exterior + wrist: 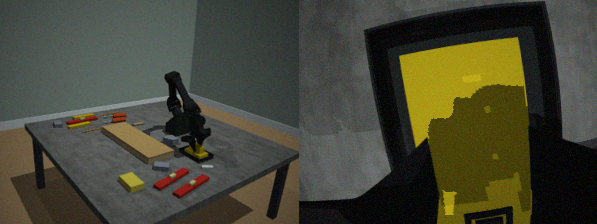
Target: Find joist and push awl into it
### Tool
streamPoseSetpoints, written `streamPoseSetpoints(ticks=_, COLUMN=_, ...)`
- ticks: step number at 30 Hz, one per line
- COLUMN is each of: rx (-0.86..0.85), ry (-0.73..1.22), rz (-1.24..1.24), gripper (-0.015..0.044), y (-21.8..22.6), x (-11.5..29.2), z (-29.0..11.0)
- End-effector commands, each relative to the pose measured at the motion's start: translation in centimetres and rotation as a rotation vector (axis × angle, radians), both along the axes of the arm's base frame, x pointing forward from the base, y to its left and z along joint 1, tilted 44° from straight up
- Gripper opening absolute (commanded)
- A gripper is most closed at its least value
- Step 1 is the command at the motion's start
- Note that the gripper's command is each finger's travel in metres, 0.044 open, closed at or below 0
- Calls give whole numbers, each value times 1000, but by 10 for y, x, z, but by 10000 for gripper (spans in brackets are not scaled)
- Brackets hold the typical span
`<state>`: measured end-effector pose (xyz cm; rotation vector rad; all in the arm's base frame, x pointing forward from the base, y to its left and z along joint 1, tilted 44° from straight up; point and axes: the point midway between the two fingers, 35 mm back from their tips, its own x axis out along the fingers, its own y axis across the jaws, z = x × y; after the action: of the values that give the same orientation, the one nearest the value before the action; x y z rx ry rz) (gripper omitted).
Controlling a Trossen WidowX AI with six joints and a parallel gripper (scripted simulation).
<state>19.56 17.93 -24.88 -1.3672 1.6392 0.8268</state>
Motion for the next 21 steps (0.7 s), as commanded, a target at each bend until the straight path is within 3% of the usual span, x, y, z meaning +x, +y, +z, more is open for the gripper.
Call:
streamPoseSetpoints(ticks=1, rx=0, ry=0, rz=0, gripper=131, y=0, x=0, z=0)
streamPoseSetpoints(ticks=9, rx=0, ry=0, rz=0, gripper=341, y=2, x=1, z=2)
streamPoseSetpoints(ticks=13, rx=2, ry=0, rz=0, gripper=440, y=27, x=7, z=26)
streamPoseSetpoints(ticks=17, rx=4, ry=2, rz=0, gripper=440, y=63, x=10, z=69)
streamPoseSetpoints(ticks=21, rx=11, ry=-37, rz=-58, gripper=440, y=52, x=19, z=66)
